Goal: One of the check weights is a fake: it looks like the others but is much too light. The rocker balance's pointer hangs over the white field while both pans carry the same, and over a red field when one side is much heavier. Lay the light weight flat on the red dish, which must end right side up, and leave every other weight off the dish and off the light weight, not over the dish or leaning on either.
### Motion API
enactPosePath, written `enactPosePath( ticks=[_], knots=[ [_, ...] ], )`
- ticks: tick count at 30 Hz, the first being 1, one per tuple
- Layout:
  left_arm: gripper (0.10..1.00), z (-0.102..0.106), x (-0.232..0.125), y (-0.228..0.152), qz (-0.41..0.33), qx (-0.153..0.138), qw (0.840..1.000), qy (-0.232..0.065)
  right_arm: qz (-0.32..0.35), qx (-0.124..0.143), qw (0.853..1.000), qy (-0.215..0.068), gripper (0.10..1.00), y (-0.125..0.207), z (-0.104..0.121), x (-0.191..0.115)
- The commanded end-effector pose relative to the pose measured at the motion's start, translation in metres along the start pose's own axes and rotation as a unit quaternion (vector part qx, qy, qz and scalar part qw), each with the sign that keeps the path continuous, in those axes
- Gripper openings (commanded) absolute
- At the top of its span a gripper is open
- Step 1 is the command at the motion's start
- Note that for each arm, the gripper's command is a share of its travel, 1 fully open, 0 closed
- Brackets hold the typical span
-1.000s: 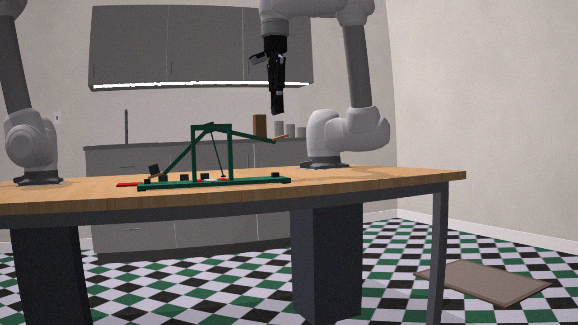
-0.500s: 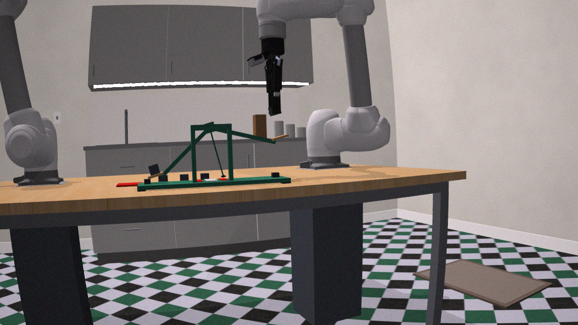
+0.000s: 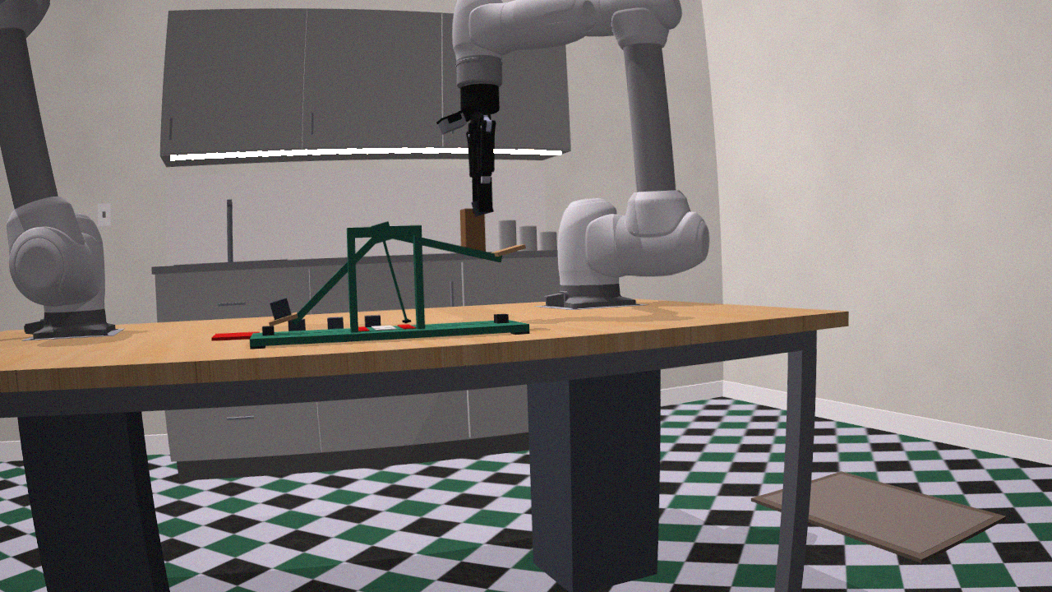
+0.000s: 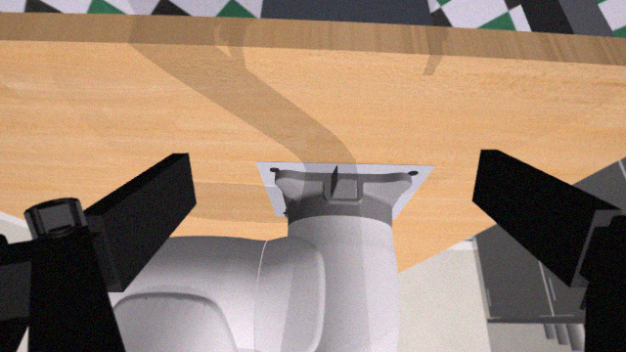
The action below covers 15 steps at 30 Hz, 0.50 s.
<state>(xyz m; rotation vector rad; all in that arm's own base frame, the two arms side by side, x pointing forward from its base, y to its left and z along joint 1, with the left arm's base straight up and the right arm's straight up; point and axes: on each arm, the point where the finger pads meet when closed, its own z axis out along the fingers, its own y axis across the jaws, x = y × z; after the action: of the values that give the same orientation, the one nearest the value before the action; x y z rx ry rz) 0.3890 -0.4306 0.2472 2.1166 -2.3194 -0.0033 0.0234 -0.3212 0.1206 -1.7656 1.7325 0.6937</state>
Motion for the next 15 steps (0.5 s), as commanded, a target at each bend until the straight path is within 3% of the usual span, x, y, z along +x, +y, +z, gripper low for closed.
enactPosePath(
  ticks=[1, 15],
  knots=[
    [0.243, -0.0012, 0.0007, 0.0176, 0.000, 0.001, 1.000, 0.000, 0.000, 0.000, 1.000, 0.001, 1.000, -0.0001, -0.0005, 0.0000],
    [0.243, 0.0003, 0.0064, 0.0206, 0.000, 0.001, 1.000, 0.000, 0.000, 0.000, 1.000, 0.001, 1.000, -0.0001, -0.0005, 0.0000]
  ],
)
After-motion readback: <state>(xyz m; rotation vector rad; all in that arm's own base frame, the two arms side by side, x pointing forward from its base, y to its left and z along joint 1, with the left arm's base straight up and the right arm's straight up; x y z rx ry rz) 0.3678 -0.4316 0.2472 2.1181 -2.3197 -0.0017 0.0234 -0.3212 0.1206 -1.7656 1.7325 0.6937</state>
